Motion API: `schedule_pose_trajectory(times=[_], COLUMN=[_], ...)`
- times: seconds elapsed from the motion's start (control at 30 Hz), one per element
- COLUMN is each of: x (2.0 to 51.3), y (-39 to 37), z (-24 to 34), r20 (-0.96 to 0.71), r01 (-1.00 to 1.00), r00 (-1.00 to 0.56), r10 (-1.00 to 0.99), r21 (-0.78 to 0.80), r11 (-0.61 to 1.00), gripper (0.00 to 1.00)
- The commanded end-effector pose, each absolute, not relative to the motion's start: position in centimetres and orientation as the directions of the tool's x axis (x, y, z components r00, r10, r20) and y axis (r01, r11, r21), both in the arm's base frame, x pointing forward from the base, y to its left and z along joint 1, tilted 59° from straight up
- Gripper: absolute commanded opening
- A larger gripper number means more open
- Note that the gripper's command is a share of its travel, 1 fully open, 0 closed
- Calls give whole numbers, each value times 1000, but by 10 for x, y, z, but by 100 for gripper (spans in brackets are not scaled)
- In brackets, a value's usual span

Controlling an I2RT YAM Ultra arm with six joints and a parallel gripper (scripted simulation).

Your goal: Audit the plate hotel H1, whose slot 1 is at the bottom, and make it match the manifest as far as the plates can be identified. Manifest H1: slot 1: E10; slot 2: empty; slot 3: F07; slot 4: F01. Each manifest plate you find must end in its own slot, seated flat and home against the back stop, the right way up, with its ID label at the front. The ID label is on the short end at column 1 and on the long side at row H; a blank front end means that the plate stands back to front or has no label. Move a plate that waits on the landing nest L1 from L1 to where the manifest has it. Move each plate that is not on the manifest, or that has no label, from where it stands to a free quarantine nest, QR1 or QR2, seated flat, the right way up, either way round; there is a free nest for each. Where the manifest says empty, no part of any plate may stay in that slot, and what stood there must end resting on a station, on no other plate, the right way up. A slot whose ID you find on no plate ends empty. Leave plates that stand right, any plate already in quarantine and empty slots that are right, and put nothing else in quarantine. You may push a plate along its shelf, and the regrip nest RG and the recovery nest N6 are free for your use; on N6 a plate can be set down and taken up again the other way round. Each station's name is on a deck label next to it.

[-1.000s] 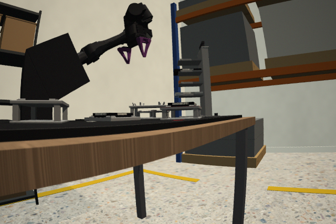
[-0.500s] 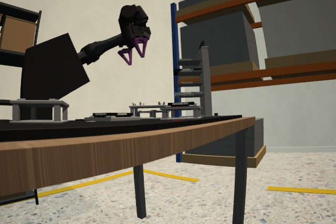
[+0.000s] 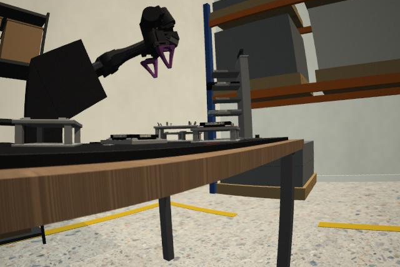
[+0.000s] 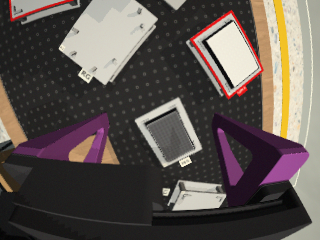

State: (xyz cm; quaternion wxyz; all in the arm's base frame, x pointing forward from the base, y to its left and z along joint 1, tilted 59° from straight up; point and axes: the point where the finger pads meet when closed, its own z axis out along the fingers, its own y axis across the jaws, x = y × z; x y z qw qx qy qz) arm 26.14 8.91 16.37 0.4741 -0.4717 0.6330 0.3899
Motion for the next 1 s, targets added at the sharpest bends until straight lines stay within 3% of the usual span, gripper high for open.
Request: schedule_pose_trajectory(times=[0.0, 0.97], x=[267, 266], y=[84, 85], z=[170, 169], r20=[-971, -964], r01=[-907, -897], r00=[-234, -264], r10=[-43, -22], r21=[202, 238], r11=[370, 372], gripper=[100, 100])
